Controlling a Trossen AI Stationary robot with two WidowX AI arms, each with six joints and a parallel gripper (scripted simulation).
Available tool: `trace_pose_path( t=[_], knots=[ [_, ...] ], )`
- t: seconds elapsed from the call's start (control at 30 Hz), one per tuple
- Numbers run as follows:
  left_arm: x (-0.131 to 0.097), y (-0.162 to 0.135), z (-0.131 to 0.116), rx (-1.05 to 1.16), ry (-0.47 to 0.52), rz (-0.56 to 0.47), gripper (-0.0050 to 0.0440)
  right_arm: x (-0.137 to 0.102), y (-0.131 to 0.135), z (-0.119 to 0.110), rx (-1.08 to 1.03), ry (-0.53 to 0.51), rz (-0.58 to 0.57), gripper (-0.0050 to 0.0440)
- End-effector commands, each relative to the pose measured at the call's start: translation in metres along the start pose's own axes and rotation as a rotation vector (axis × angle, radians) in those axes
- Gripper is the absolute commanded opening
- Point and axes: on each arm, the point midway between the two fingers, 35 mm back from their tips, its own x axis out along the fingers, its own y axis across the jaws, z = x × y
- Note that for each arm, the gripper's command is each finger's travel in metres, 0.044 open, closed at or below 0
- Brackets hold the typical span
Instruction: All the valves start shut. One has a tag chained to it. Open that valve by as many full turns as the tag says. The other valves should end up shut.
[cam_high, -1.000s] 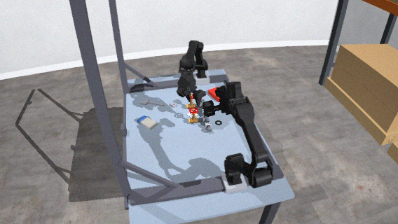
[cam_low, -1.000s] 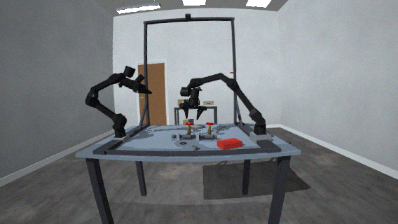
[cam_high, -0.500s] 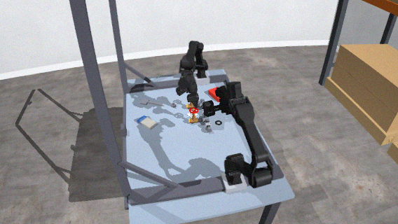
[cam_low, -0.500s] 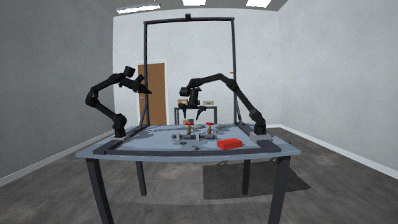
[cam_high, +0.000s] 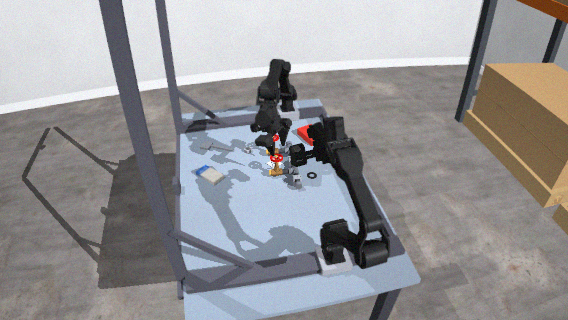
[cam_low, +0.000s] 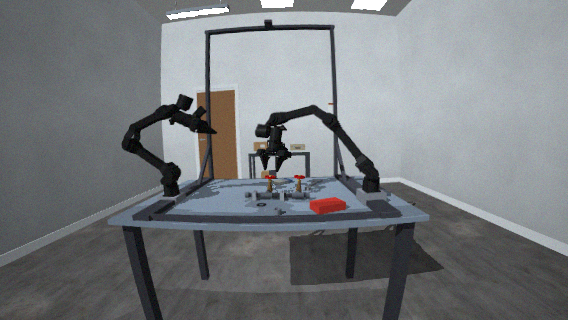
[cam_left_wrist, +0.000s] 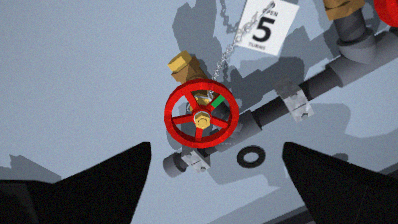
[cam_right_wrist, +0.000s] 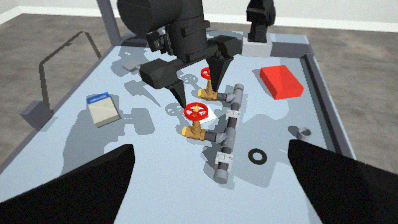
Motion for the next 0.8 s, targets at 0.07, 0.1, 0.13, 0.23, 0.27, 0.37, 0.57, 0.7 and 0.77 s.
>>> trace_pose_path(
  t=[0.07, 0.1, 0.13, 0.23, 0.27, 0.37, 0.57, 0.7, 0.77],
  knots=[
    [-0.005, 0.006, -0.007, 0.183, -0.088, 0.069, 0.0377, -0.003, 0.001, 0.005, -0.002, -0.014, 0.002, 0.0400],
    [-0.004, 0.007, -0.007, 0.202, -0.107, 0.078, 0.0377, -0.003, 0.001, 0.005, -0.002, -0.014, 0.002, 0.0400],
    [-0.004, 0.007, -0.006, 0.215, -0.121, 0.085, 0.0377, -0.003, 0.001, 0.005, -0.002, -0.014, 0.002, 0.0400],
    [-0.001, 0.009, -0.005, 0.238, -0.146, 0.101, 0.0377, -0.003, 0.001, 0.005, -0.002, -0.014, 0.002, 0.0400],
    [0.003, 0.007, -0.003, 0.245, -0.160, 0.095, 0.0377, -0.003, 0.001, 0.005, -0.002, -0.014, 0.002, 0.0400],
    [0.004, 0.007, -0.003, 0.246, -0.161, 0.096, 0.0377, -0.003, 0.001, 0.005, -0.002, -0.014, 0.002, 0.0400],
    [0.028, 0.007, 0.004, 0.251, -0.165, 0.088, 0.0317, -0.003, 0.001, 0.005, -0.002, -0.014, 0.002, 0.0400],
    [0.034, 0.008, 0.005, 0.248, -0.164, 0.087, 0.0303, -0.003, 0.001, 0.005, -0.002, -0.014, 0.002, 0.0400],
    [0.033, 0.012, 0.005, 0.247, -0.158, 0.097, 0.0290, -0.003, 0.001, 0.005, -0.002, -0.014, 0.002, 0.0400]
  ],
)
